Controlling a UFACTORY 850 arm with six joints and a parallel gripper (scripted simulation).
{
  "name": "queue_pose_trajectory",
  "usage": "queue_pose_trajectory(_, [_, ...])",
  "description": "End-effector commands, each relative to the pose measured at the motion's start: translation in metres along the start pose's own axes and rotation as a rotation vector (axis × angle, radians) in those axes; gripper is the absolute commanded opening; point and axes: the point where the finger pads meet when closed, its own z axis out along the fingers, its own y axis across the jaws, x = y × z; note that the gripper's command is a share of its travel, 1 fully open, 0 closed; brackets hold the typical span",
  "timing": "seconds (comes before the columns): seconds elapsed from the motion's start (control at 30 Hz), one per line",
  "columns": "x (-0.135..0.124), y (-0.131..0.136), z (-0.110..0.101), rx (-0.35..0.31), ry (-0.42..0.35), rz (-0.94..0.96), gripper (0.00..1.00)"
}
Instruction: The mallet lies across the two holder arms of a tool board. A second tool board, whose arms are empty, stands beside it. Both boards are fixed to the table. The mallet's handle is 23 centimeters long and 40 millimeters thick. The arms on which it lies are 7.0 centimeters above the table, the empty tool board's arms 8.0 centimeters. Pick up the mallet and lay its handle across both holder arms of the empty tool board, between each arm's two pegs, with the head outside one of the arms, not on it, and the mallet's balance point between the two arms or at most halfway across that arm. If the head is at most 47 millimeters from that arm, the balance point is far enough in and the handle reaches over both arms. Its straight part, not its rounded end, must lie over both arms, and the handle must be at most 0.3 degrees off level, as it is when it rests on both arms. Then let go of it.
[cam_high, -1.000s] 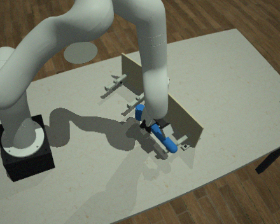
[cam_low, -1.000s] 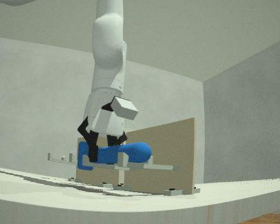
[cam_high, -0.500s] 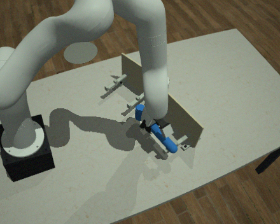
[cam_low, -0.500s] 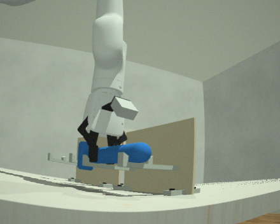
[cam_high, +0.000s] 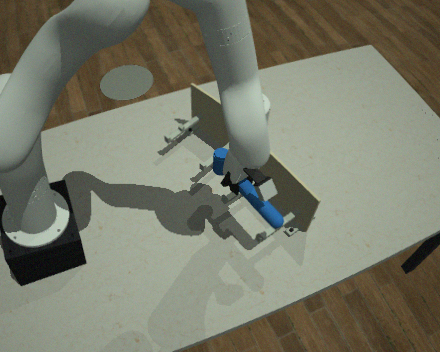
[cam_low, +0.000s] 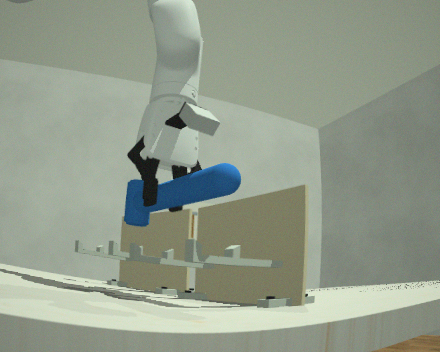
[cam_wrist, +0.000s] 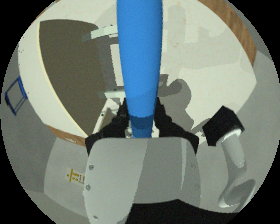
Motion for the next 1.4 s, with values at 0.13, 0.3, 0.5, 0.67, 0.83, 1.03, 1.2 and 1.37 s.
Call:
queue_pose_trajectory(0.13, [-0.007,-0.002,-0.022,-0.001,0.002,0.0,0.0])
queue_pose_trajectory(0.3, [-0.056,-0.011,-0.023,-0.007,0.003,0.001,0.0])
queue_pose_trajectory(0.5, [-0.105,-0.016,-0.024,-0.009,0.004,0.001,0.0])
queue_pose_trajectory(0.67, [-0.143,-0.016,-0.025,-0.01,0.005,0.001,0.0])
queue_pose_trajectory(0.83, [-0.181,-0.014,-0.027,-0.009,0.005,0.001,0.0])
queue_pose_trajectory(1.03, [-0.228,-0.008,-0.03,-0.006,0.004,0.001,0.0])
queue_pose_trajectory(1.2, [-0.259,-0.001,-0.032,-0.003,0.002,0.0,0.0])
queue_pose_trajectory(1.37, [-0.289,0.007,-0.034,0.0,0.0,0.0,0.0])
